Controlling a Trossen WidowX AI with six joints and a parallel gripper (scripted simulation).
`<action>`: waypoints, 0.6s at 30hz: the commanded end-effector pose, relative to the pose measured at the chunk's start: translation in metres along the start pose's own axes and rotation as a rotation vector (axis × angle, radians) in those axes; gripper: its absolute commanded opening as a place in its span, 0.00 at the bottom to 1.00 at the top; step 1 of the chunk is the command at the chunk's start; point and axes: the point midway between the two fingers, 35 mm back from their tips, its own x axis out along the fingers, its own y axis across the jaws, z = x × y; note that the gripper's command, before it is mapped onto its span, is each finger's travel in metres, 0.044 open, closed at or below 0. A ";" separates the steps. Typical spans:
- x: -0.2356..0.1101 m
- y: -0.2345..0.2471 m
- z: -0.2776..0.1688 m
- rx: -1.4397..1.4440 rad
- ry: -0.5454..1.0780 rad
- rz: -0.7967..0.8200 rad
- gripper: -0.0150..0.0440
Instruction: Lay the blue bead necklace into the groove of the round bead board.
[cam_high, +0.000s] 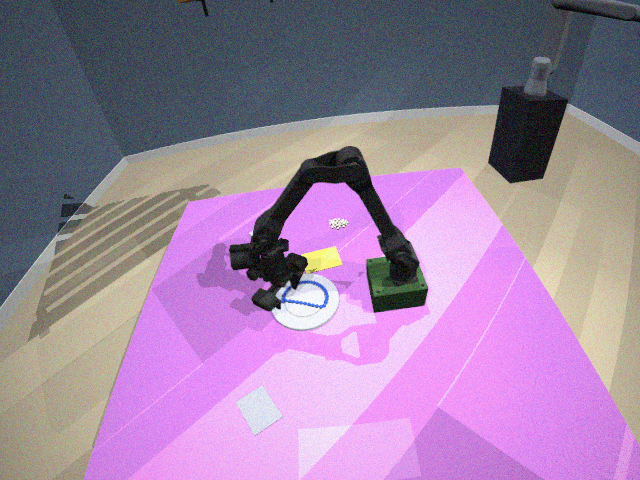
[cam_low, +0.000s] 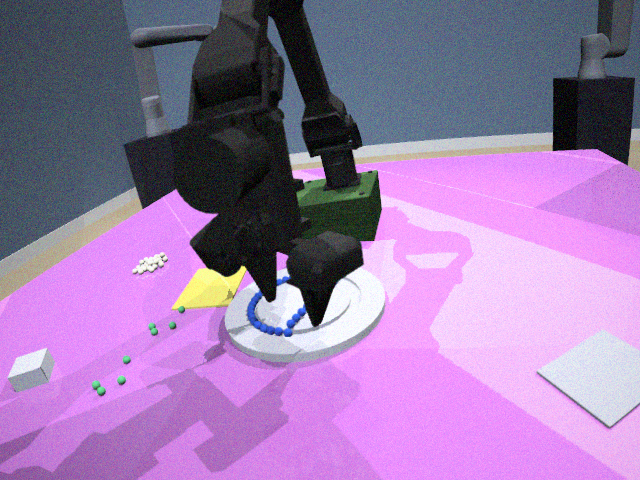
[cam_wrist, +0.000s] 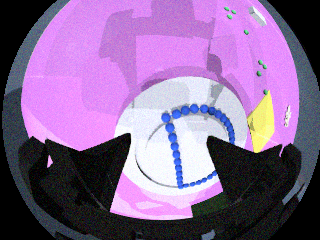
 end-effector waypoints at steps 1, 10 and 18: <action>-0.011 -0.004 -0.030 -0.210 0.003 0.000 0.64; -0.023 -0.025 -0.094 -0.689 0.009 0.001 0.46; -0.023 -0.027 -0.098 -0.724 0.010 0.002 0.46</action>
